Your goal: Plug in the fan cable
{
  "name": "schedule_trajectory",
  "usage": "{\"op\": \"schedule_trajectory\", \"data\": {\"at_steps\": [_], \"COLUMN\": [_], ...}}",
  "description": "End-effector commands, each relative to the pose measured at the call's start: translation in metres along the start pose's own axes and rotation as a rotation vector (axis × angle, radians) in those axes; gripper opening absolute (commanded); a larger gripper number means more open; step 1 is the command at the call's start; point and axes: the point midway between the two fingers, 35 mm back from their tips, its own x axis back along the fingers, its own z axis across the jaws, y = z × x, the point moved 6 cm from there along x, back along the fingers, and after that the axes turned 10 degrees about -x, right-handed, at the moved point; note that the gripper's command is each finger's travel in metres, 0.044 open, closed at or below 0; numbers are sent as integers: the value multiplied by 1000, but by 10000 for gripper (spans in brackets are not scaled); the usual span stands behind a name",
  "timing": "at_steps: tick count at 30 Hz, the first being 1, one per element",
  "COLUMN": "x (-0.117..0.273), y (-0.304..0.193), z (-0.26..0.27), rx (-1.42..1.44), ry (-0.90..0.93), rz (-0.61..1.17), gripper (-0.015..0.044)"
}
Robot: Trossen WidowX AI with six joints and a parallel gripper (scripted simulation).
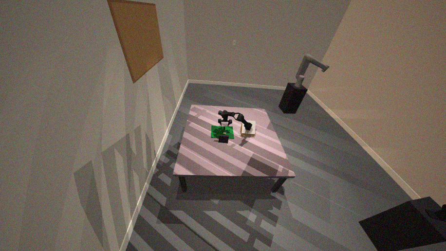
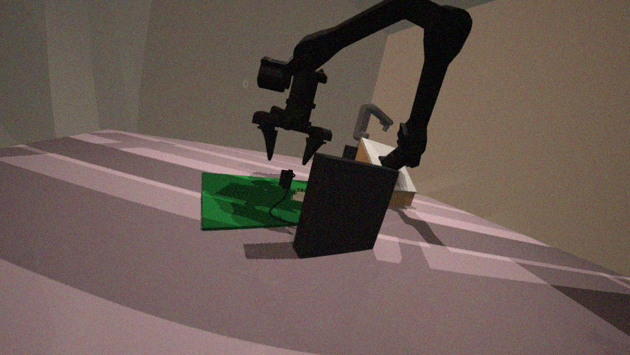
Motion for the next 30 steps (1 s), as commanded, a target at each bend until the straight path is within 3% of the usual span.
{"op": "schedule_trajectory", "data": {"at_steps": [1,30], "x": [-6,-49], "y": [-1,-2], "z": [0,-1], "rx": [-5,-5], "ry": [0,-1], "rz": [6,9], "gripper": [440,440]}}
